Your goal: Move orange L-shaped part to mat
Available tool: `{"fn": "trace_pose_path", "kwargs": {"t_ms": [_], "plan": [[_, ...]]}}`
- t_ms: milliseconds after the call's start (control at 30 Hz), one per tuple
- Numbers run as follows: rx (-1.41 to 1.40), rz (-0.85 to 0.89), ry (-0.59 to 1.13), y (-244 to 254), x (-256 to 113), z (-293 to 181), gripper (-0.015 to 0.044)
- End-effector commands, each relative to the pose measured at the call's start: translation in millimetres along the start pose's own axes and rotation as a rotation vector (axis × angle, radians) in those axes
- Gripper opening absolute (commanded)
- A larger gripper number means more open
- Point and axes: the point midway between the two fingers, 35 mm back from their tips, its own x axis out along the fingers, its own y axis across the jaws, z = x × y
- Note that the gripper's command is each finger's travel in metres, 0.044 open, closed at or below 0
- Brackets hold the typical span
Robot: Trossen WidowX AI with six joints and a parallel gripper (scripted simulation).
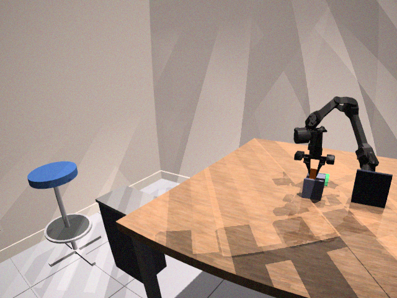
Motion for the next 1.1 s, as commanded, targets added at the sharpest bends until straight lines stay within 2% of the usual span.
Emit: {"fn": "trace_pose_path", "kwargs": {"t_ms": [0,1067], "plan": [[0.003,0.008,0.007,2,-9,-2,0.0000],[0.000,0.009,0.006,1,-59,-2,0.0000]]}}
